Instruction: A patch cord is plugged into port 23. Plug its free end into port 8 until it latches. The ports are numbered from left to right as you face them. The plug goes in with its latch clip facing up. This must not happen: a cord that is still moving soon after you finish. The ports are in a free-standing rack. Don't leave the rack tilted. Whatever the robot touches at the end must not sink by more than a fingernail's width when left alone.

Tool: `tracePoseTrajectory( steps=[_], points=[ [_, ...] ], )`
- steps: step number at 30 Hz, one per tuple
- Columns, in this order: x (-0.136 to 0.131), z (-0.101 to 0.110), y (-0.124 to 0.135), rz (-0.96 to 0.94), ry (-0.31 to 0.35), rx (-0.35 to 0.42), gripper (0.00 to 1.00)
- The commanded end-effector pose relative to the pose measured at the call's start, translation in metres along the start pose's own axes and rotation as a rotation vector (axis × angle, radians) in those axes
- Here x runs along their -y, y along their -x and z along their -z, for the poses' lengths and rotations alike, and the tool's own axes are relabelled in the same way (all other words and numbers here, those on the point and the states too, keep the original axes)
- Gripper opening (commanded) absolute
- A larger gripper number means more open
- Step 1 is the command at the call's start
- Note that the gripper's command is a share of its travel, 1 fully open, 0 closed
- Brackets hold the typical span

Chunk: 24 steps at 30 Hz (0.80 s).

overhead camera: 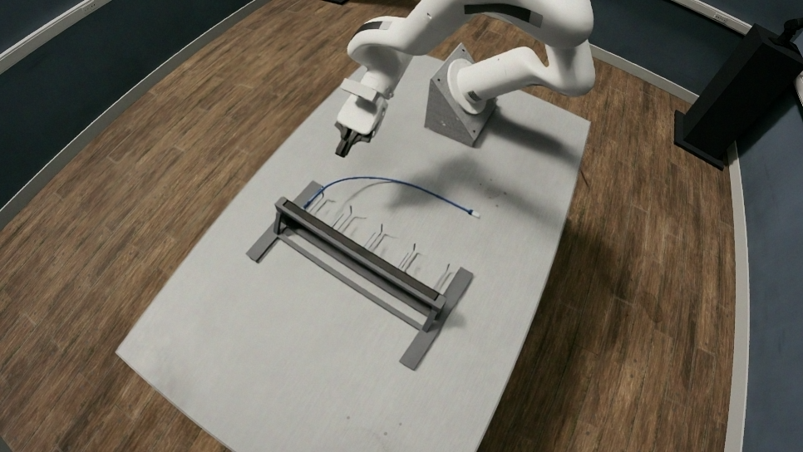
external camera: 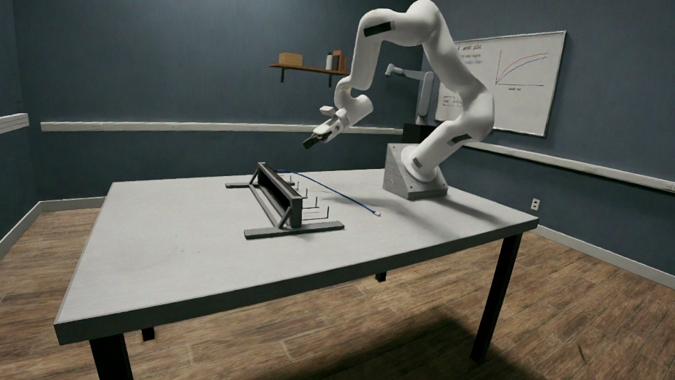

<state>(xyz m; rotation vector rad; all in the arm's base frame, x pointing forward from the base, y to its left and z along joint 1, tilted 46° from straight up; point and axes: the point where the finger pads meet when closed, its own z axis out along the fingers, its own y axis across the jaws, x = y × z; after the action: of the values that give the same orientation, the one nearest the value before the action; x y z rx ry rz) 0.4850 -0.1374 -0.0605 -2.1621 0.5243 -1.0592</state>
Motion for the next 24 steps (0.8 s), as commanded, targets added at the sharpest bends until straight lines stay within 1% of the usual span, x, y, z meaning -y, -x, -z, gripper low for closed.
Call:
tracePoseTrajectory(
  steps=[1,6,16,19,21,23,24],
  points=[
    [0.000,0.008,-0.001,0.001,0.000,-0.001,0.00],
    [0.000,0.015,-0.001,0.001,0.000,-0.001,0.00],
    [0.002,0.016,-0.001,0.008,-0.003,0.004,0.00],
    [0.015,0.013,0.002,0.049,-0.022,0.033,0.00],
    [0.032,0.009,0.006,0.105,-0.048,0.073,0.00],
    [0.057,0.004,0.012,0.186,-0.086,0.128,0.00],
    [0.057,0.004,0.012,0.186,-0.086,0.128,0.00]
  ],
)
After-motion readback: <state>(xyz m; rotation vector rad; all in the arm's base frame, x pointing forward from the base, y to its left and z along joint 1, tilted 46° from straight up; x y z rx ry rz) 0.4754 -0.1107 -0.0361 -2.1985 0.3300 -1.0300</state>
